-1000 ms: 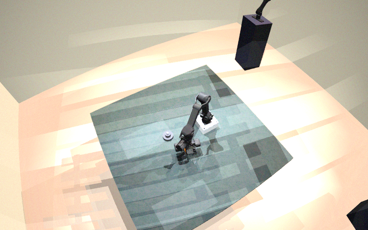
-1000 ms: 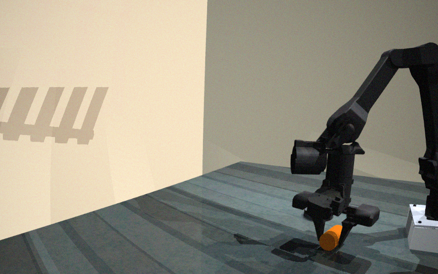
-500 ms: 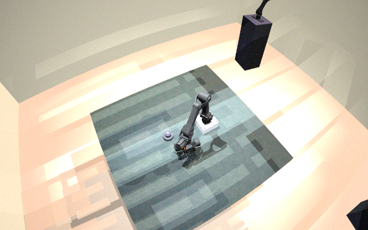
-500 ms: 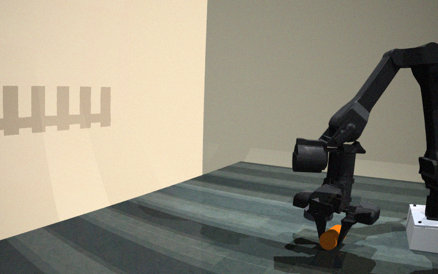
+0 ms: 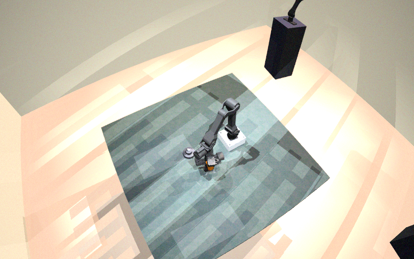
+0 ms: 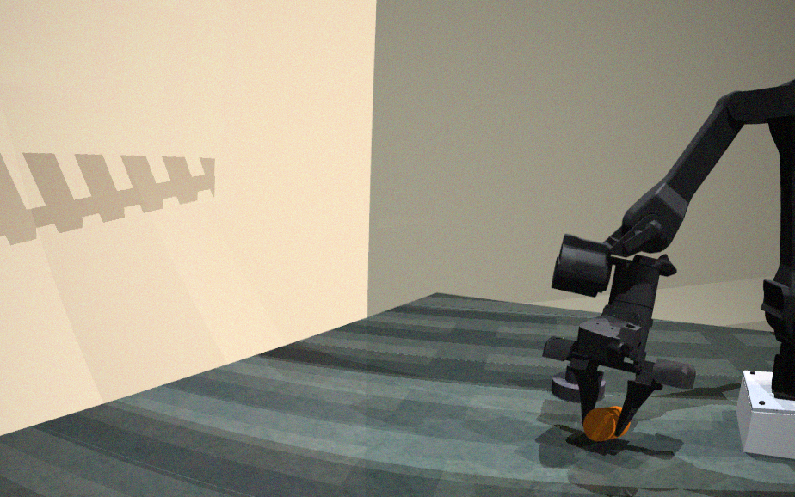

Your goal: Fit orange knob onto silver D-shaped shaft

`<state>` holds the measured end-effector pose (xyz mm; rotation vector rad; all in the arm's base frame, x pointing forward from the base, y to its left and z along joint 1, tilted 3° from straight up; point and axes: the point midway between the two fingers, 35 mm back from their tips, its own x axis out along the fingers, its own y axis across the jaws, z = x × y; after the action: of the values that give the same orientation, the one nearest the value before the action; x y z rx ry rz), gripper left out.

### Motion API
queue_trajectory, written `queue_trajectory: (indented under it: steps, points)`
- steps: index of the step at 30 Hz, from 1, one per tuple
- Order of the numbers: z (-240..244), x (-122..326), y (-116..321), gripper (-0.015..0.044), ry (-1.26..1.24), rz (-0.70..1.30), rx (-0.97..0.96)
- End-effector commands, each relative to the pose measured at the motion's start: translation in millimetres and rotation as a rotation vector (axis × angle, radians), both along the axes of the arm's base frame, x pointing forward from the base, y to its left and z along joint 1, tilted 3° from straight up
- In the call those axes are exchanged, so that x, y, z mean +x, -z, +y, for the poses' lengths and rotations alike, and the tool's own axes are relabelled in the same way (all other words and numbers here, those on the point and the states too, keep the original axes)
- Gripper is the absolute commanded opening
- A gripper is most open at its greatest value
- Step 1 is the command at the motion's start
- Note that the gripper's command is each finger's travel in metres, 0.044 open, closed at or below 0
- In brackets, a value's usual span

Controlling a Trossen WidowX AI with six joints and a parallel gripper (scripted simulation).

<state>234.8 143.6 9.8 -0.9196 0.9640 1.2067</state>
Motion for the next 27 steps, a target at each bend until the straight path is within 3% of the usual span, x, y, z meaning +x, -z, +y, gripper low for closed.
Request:
queue_trajectory:
  steps: [1, 27]
  points:
    - [-5, -1, -2, 0.0179, -0.009, -0.014, 0.077]
    - [-34, -5, -5, 0.0179, -0.036, -0.067, 0.514]
